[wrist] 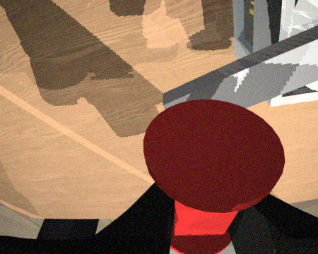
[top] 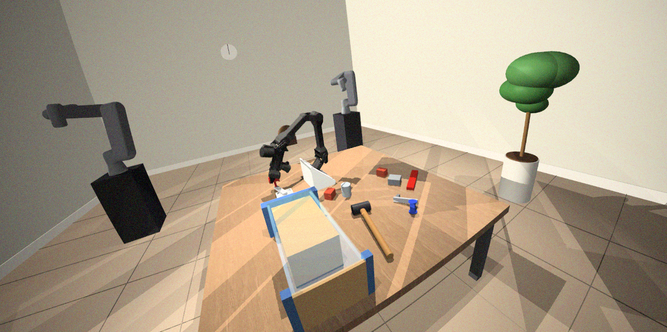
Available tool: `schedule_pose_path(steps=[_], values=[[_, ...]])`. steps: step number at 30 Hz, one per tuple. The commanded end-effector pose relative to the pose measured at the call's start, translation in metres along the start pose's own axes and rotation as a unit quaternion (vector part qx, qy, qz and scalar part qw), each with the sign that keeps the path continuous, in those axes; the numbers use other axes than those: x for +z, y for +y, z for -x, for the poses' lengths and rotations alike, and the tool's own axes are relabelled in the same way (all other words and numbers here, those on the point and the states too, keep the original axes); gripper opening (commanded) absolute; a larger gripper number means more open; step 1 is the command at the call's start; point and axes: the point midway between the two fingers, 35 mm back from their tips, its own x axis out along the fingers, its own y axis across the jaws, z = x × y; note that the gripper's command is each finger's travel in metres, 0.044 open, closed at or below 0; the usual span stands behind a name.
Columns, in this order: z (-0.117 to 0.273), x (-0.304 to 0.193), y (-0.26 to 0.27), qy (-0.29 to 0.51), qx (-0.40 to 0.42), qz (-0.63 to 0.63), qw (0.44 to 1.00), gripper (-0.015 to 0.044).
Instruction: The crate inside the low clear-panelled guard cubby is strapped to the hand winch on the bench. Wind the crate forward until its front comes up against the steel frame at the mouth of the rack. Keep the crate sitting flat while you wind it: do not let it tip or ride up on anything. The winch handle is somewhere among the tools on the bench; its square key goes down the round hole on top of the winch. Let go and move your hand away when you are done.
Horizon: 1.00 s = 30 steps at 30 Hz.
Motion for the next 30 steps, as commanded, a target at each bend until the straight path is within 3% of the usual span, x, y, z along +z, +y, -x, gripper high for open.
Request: schedule_pose_path(steps=[1,30], values=[[-0.005,-0.007,-0.008,0.002,-0.007,0.001,1.0,0.0],[-0.014,-0.027,-0.031,0.003,-0.008,0.001,1.0,0.0]])
